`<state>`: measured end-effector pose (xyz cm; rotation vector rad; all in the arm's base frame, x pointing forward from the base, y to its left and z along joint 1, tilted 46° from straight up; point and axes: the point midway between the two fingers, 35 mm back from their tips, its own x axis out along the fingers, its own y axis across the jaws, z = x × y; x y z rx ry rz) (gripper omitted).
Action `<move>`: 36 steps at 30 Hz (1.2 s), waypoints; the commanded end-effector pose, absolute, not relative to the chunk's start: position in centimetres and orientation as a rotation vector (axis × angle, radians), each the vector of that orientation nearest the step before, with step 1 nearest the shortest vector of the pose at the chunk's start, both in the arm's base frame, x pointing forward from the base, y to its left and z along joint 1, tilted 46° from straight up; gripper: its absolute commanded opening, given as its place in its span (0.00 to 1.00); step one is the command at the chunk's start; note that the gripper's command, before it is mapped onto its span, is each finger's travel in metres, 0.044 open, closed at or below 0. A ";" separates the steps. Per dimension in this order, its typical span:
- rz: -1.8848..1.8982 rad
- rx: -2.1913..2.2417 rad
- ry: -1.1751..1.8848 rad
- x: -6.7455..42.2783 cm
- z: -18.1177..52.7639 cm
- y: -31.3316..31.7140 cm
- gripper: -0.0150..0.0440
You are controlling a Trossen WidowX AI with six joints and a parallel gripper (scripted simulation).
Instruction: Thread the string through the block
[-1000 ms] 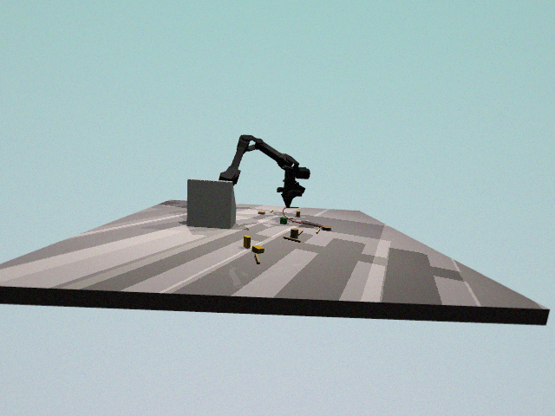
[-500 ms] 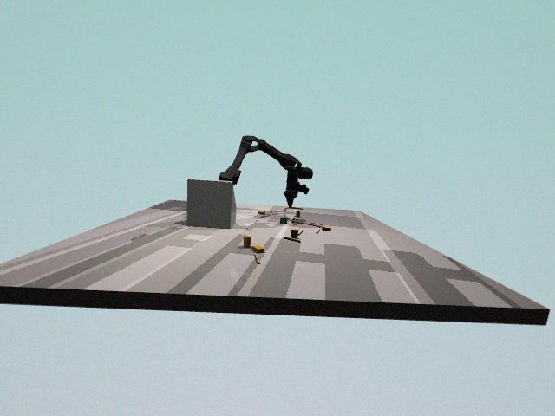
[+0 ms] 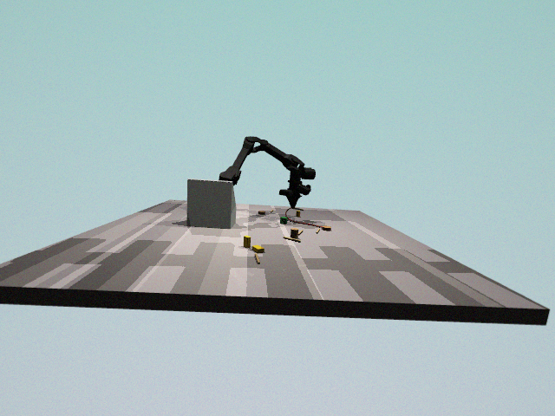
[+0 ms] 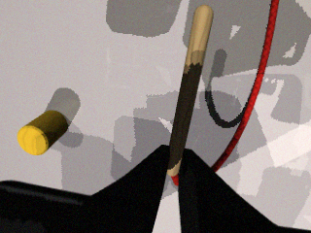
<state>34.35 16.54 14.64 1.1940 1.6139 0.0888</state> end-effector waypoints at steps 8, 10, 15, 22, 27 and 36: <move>-0.242 1.499 1.678 35.4 14.5 16.2 0.25; -0.306 1.553 1.685 35.6 14.5 16.2 0.25; -0.470 1.684 1.696 36.0 14.4 16.0 0.25; -0.710 1.862 1.692 36.6 14.2 15.8 0.25; -0.889 1.984 1.676 37.1 14.0 15.7 0.25; -0.980 2.043 1.663 37.3 14.0 15.6 0.25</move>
